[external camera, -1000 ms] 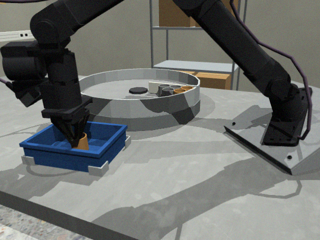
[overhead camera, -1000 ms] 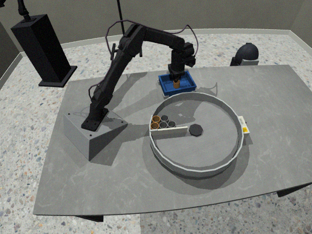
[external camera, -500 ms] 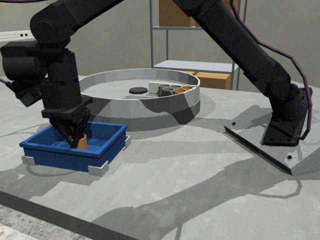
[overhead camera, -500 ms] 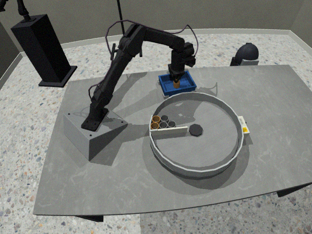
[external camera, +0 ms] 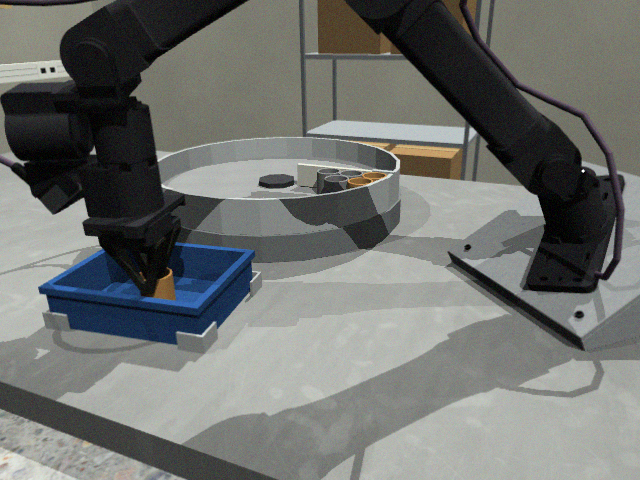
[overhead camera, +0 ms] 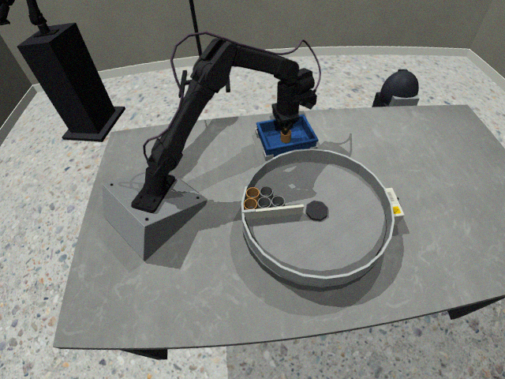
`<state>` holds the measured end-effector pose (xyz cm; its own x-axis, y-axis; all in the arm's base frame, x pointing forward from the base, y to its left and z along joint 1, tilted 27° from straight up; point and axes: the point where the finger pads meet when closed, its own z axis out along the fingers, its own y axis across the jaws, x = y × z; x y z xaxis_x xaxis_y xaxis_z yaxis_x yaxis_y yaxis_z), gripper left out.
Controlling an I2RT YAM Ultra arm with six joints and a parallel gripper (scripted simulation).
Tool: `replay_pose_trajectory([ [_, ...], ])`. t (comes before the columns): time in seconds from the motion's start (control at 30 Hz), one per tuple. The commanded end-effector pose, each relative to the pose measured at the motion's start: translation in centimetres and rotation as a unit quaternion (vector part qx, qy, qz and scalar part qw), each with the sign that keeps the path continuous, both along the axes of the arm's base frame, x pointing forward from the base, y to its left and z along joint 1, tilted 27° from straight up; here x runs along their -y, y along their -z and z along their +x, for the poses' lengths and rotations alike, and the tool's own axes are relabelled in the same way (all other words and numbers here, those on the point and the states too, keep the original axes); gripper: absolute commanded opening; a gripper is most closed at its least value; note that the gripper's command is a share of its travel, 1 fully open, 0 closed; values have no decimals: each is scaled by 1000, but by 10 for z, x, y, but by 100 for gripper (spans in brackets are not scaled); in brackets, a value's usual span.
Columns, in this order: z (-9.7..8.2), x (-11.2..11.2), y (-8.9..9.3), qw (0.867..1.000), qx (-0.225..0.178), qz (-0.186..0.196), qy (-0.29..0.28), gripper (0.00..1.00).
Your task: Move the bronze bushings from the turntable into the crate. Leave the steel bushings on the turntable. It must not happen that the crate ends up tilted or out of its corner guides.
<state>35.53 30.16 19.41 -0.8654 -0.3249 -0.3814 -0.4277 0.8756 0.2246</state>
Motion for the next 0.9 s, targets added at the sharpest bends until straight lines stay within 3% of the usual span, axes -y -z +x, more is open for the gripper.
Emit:
replay_pose_trajectory([
  [0.0, 5, -1, -17, 1000, 18, 11, 4, 16],
  [0.57, 3, 1, -18, 1000, 16, 9, 4, 16],
  [0.87, -5, 15, -50, 1000, 22, 17, 2, 16],
])
